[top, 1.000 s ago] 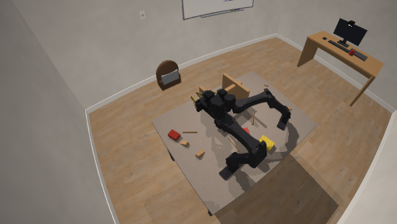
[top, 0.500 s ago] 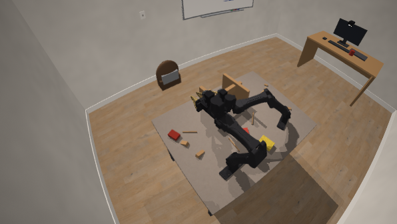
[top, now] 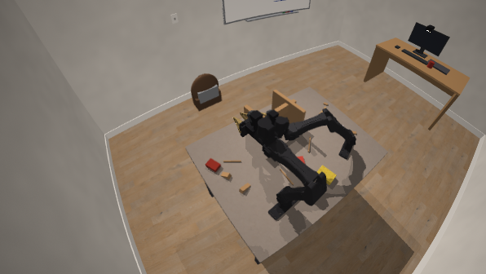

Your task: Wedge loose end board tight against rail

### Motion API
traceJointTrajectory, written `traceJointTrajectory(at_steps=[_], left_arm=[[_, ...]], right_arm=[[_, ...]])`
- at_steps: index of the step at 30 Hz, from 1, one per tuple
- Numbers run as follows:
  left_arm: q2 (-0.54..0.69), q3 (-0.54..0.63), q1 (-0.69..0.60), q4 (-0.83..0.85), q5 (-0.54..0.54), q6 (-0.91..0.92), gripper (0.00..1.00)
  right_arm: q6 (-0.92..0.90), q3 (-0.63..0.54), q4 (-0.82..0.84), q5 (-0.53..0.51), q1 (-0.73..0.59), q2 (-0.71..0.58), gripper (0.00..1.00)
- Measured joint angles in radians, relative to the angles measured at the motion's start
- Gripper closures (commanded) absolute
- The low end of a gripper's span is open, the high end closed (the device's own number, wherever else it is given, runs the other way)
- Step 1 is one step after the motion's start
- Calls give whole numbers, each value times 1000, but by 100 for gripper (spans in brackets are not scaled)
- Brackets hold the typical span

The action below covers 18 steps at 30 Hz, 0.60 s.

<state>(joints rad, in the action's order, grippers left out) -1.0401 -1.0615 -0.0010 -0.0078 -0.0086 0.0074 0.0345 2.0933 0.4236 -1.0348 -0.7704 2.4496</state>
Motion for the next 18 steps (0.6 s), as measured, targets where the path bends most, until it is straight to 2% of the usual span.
traceJointTrajectory(at_steps=[13, 14, 18], left_arm=[[0, 0, 0, 0, 0, 0, 58], [0, 0, 0, 0, 0, 0, 58], [0, 0, 0, 0, 0, 0, 58]], right_arm=[[0, -13, 23, 0, 0, 2, 99], [0, -13, 21, 0, 0, 3, 64], [0, -12, 27, 0, 0, 1, 64]])
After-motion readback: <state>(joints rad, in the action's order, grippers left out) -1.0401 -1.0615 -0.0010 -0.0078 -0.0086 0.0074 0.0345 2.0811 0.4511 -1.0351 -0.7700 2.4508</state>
